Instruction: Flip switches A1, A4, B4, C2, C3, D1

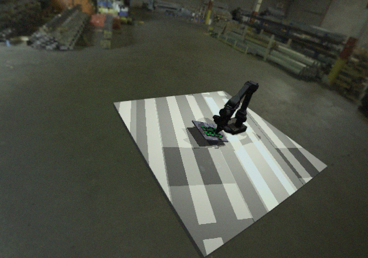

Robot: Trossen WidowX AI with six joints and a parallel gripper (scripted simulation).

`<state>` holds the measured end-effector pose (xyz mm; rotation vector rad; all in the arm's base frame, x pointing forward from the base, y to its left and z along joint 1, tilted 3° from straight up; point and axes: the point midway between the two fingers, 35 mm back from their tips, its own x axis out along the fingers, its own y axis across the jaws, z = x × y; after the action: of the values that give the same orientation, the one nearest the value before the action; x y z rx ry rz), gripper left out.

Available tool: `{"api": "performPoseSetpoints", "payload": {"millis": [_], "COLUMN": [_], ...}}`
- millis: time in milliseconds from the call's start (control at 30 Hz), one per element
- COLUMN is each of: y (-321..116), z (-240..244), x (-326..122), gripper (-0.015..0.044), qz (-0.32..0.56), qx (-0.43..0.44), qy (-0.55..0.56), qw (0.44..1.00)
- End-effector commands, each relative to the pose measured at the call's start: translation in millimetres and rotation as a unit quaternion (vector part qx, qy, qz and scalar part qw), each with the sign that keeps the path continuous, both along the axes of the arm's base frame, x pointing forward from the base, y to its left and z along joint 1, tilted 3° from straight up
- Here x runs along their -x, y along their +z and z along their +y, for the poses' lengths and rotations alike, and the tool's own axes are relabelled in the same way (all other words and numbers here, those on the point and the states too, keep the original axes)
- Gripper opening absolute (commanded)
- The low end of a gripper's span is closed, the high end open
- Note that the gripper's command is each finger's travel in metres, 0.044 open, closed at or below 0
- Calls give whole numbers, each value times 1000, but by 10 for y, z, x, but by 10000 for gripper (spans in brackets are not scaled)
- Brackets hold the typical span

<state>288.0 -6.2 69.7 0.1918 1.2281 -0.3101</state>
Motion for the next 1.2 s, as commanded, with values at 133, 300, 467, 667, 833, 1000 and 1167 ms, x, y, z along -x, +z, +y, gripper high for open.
{"api": "performPoseSetpoints", "payload": {"millis": [133, 300, 467, 667, 833, 1000, 1167], "y": [-12, -19, -25, 204, 595, 595, 602], "z": [-4, -5, -5, 26, 71, 55, -211], "x": [-10, -12, -14, 30, 159, 164, 257], "gripper": [0, 0, 0, 0, 0, 0, 0], "qz": [-1, -1, -1, 4, 12, 12, 12], "qx": [1, 1, 1, -1, -4, -4, -3], "qy": [2, 2, 2, 1, 2, 2, 2], "qw": [1000, 1000, 1000, 1000, 1000, 1000, 1000]}}
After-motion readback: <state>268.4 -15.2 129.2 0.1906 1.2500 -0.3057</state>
